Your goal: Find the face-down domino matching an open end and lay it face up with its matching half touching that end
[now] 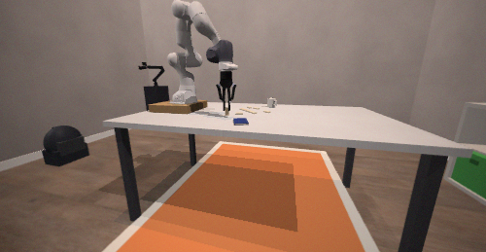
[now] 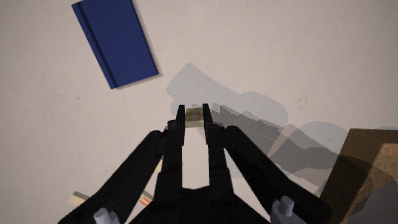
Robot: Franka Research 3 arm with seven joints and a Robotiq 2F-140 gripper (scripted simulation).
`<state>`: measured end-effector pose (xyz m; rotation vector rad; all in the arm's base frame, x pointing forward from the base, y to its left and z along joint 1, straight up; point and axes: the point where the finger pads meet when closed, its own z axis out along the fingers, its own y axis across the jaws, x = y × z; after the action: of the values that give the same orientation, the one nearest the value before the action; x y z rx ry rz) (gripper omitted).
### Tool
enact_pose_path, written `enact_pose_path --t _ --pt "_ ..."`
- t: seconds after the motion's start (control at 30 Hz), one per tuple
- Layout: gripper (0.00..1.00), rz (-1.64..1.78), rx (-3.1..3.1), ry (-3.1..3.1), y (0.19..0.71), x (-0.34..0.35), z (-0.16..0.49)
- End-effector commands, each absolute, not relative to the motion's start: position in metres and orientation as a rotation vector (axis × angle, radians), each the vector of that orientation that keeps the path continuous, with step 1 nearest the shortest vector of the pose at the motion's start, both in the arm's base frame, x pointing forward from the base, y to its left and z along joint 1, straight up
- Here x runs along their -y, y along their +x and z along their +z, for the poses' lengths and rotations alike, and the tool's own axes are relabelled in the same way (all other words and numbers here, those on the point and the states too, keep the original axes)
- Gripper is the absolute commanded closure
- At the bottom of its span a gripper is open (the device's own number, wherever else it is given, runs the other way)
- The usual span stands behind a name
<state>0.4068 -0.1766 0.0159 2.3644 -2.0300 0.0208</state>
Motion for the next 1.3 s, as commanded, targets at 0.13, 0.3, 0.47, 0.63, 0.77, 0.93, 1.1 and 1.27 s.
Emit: enact_pose_path --t 0.13,0.3,0.47,0.63,0.77,0.93,1.1,1.27 --pt "0.78 0.051 2.042 2.336 0.407 0.177 0.017" --pt "0.78 0.074 2.033 2.326 0.407 0.176 0.017" --pt "0.78 0.099 2.022 2.314 0.407 0.174 0.017" --pt "0.78 0.116 2.016 2.307 0.407 0.173 0.017" --pt "0.78 0.139 2.006 2.295 0.407 0.172 0.018" --pt "0.78 0.171 1.993 2.280 0.406 0.170 0.018" --pt "0.78 0.204 1.978 2.264 0.406 0.168 0.018" --pt "0.78 0.225 1.969 2.254 0.406 0.167 0.018"
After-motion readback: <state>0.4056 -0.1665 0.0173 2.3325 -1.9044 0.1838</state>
